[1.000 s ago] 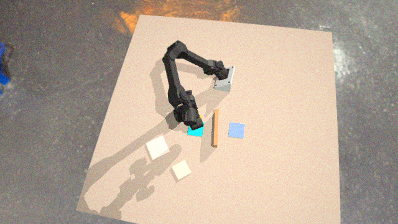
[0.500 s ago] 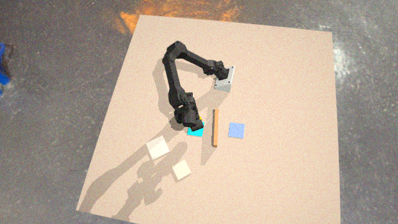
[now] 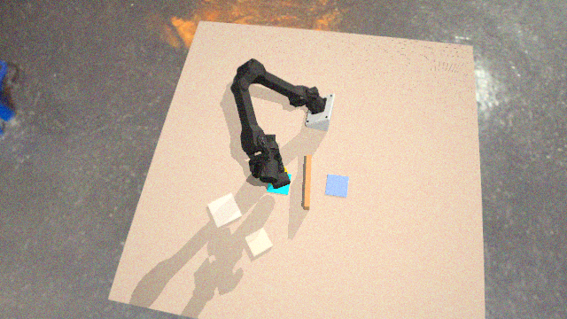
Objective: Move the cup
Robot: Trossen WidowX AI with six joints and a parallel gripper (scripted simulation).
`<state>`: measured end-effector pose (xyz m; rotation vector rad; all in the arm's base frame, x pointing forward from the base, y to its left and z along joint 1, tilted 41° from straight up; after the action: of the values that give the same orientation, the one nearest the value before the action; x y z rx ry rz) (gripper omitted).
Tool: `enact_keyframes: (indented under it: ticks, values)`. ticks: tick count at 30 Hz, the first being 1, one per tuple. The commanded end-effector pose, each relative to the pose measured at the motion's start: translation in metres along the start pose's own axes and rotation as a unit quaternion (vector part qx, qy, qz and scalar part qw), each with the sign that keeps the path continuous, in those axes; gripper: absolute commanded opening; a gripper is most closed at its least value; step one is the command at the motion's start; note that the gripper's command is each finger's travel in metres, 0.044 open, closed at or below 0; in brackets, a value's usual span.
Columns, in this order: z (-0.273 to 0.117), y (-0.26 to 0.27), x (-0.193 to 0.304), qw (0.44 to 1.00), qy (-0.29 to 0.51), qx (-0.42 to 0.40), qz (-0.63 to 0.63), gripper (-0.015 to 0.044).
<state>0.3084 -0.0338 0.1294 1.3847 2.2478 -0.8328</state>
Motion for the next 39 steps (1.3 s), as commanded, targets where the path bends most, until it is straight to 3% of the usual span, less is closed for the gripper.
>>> enact_keyframes:
  ticks: [1,33,39]
  values:
    - [0.005,0.0,0.0,1.0,-0.002,0.001,-0.002,0.0]
    - [0.028,-0.002,-0.001,1.0,-0.001,0.0,0.0,0.0]
    - [0.028,-0.002,-0.001,1.0,-0.001,0.0,0.0,0.0146]
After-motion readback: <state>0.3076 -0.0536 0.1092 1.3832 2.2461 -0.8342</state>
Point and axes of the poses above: the point midway between the two fingers, 35 mm back from their tips, its own z axis out along the fingers, its own y axis across the jaws, x = y × z, the point moved 3 cm from there along -z, back along the fingers, and after that the axes turned 6 degrees about z, right-handed, at the moved point
